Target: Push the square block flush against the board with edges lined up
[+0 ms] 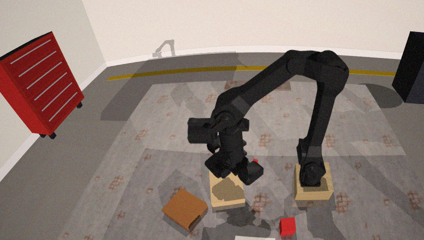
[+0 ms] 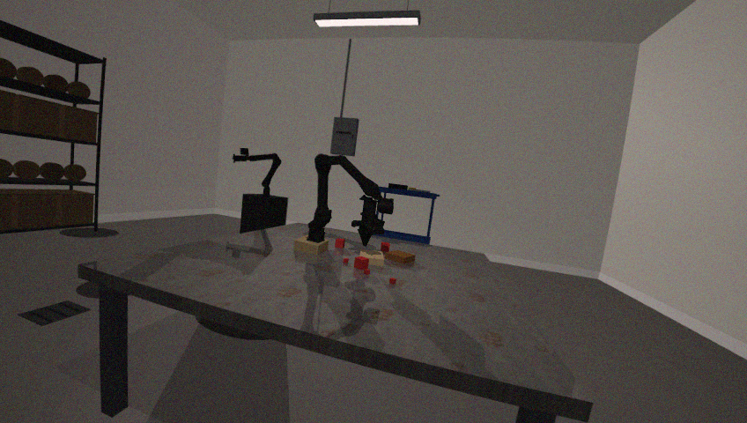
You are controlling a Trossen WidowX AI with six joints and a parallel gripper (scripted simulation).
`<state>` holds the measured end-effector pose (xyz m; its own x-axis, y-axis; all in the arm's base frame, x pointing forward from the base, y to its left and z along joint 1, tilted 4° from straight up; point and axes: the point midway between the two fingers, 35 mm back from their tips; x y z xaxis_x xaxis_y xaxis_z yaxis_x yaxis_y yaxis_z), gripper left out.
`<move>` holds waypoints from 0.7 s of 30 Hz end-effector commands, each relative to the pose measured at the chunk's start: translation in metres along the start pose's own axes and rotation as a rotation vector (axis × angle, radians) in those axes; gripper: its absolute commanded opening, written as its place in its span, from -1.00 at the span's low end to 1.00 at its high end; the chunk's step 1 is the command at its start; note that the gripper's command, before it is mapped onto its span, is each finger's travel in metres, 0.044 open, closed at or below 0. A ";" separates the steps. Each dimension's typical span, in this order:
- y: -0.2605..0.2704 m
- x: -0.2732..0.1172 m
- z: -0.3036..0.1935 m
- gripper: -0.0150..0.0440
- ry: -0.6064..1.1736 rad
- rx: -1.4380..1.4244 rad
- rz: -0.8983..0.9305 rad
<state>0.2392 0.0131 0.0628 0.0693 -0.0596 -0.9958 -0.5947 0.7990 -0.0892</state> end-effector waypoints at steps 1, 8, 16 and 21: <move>-0.007 0.000 -0.014 -0.49 0.001 0.129 0.004; -0.022 0.001 -0.039 -0.49 0.004 0.372 0.000; -0.031 0.001 -0.059 -0.49 0.005 0.564 -0.004; -0.033 0.030 -0.058 -0.49 0.005 0.564 -0.005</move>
<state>0.2161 -0.0485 0.0577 0.0856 -0.0727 -0.9937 -0.0853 0.9931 -0.0800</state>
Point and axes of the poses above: the point midway between the two fingers, 35 mm back from their tips, its own x axis out along the fingers, its own y axis across the jaws, z = x × y, and after that the axes turned 13 degrees about x, right-handed
